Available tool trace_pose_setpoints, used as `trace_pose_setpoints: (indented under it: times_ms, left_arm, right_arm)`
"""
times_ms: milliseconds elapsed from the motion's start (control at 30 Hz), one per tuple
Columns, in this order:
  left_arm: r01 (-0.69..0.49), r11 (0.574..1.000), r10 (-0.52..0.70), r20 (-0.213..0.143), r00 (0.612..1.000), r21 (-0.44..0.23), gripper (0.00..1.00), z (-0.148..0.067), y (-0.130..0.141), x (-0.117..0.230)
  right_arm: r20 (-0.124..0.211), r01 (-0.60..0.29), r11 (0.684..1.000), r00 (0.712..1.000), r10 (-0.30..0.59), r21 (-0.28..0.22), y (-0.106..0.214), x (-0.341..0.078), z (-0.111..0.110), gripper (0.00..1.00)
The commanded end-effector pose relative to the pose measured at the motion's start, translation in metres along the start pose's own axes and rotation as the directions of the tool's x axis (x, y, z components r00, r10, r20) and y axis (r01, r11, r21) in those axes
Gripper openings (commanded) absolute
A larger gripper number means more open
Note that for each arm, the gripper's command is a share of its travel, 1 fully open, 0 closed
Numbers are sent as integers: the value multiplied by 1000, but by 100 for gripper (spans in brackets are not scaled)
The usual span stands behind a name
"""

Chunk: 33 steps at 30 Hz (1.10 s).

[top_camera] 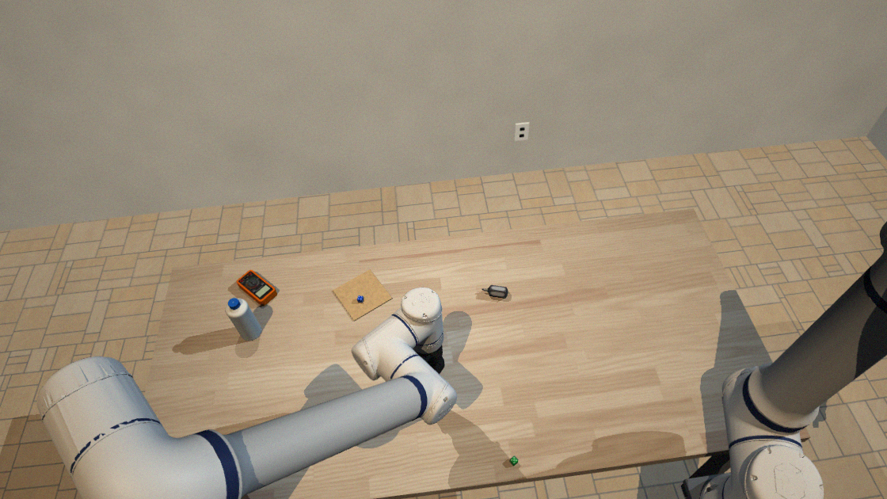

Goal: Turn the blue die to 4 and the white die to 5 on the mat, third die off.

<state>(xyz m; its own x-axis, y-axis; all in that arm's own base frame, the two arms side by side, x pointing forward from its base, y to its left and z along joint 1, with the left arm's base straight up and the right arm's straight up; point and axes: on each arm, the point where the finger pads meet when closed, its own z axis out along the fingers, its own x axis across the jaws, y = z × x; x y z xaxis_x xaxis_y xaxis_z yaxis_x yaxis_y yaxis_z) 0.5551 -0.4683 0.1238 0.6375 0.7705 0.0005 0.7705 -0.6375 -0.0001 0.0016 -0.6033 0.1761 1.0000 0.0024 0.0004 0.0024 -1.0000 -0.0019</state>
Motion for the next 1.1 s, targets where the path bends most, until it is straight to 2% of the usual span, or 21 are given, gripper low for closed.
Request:
trace_pose_setpoints:
  times_ms: [0, 100, 400, 500, 567, 633, 1067]
  left_arm:
    - [16, 1000, -16, 1, 1000, 0, 34, -2, 15, 11]
    - [51, 999, -51, 1, 999, 0, 34, -4, 42, 36]
    - [119, 993, -119, 1, 993, 0, 34, -8, 92, 94]
    - [140, 990, -140, 1, 990, 0, 34, -8, 105, 113]
    - [140, 990, -140, 1, 990, 0, 34, -8, 105, 113]
    - [165, 986, -165, 1, 986, 0, 34, -8, 121, 138]
    - [255, 967, -255, 1, 967, 0, 34, -7, 170, 235]
  right_arm:
    - [0, 0, 1000, 1000, 0, -2, 1, 0, -1, 100]
    - [0, 0, 1000, 1000, 0, -2, 1, 0, -1, 100]
    - [0, 0, 1000, 1000, 0, -2, 1, 0, -1, 100]
    - [0, 0, 1000, 1000, 0, -2, 1, 0, -1, 100]
    - [0, 0, 1000, 1000, 0, -2, 1, 0, -1, 100]
    - [0, 0, 1000, 1000, 0, -2, 1, 0, -1, 100]
    - [0, 0, 1000, 1000, 0, -2, 1, 0, -1, 100]
